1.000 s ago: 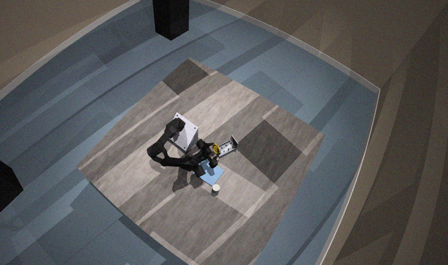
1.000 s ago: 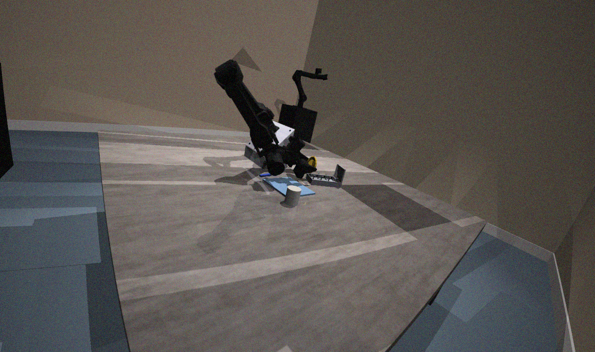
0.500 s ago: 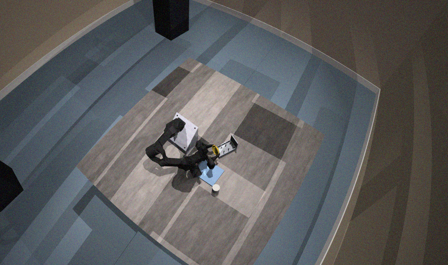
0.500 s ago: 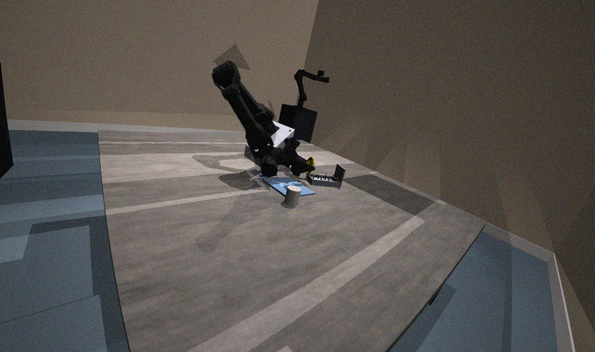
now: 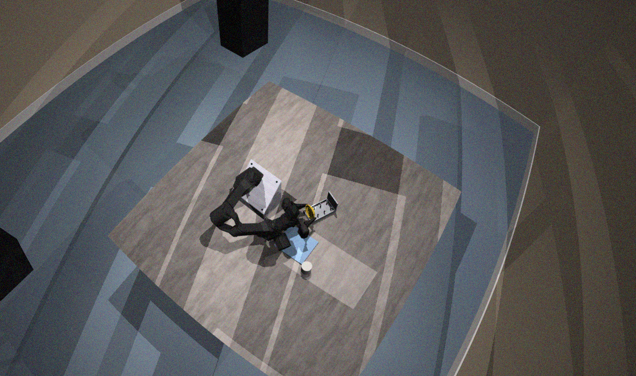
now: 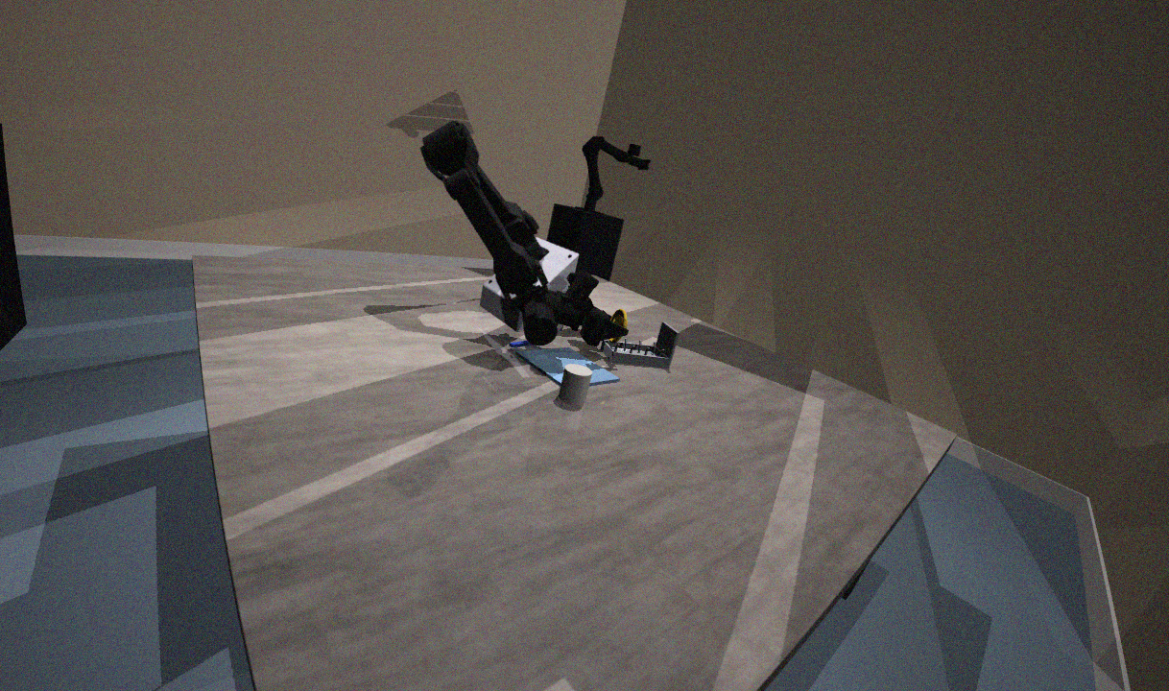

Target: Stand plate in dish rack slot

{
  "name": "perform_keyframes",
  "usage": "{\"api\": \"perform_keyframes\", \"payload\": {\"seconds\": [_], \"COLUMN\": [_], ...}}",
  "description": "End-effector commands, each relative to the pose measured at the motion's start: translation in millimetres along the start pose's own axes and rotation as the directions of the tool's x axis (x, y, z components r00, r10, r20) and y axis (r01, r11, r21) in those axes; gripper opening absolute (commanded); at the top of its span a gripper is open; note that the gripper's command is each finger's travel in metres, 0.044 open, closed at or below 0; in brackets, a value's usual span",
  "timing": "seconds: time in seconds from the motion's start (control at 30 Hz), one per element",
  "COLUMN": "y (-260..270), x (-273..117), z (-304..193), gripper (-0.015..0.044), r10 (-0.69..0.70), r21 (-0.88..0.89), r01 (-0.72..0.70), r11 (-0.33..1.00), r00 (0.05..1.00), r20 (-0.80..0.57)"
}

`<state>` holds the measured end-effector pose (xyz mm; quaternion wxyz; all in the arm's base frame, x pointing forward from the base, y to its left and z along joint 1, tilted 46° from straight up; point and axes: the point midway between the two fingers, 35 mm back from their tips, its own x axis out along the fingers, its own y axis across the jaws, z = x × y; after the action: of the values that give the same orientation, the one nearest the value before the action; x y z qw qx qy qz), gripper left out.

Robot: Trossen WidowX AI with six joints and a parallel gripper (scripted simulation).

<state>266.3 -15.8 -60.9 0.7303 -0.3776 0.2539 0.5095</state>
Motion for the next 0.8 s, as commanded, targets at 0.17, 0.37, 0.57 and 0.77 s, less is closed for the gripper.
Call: {"api": "perform_keyframes", "payload": {"seconds": [0.17, 0.37, 0.57, 0.77], "y": [4, 5, 7, 8], "x": [10, 21, 27, 29], "z": [1, 3, 4, 3], "gripper": [0.0, 0.0, 0.0, 0.0], "r10": [0.007, 0.003, 0.001, -0.001], "r21": [0.004, -0.005, -0.012, -0.015], "r01": [-0.007, -0.003, -0.001, 0.001], "r11": [1.0, 1.0, 1.0, 1.0], "r00": [1.0, 1.0, 1.0, 1.0], "r20": [0.001, 0.004, 0.006, 0.007]}}
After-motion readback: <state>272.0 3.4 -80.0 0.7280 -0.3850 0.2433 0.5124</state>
